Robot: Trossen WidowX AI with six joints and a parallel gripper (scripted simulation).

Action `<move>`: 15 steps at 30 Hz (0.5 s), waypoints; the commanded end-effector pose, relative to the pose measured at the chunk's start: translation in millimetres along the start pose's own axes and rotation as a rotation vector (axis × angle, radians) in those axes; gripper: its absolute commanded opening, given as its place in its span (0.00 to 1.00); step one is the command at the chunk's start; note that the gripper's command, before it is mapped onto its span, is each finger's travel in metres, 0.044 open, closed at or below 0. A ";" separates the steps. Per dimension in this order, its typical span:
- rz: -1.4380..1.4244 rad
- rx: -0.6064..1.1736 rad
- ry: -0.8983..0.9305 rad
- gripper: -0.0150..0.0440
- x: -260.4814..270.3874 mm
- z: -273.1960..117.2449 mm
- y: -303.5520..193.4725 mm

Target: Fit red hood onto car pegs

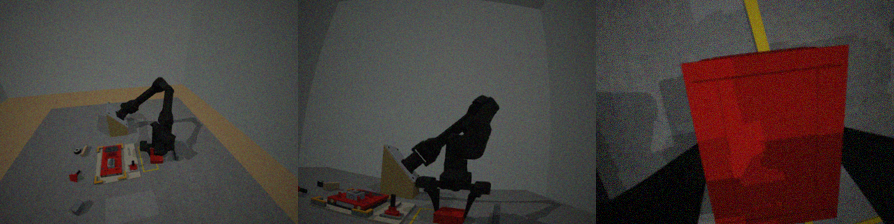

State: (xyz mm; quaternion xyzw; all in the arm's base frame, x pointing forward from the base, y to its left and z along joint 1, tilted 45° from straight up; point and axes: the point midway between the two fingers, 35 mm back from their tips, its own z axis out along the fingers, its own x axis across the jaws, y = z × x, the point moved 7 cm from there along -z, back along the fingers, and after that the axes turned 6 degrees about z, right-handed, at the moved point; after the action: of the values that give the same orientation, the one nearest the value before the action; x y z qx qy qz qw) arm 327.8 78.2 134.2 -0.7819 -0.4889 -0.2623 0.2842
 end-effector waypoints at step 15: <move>0.000 0.000 -0.001 0.25 0.1 -15.2 0.1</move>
State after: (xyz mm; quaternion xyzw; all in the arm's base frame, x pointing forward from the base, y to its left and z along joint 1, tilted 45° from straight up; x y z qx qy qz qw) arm 325.5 72.7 138.0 -0.7834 -0.4888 -0.2562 0.2858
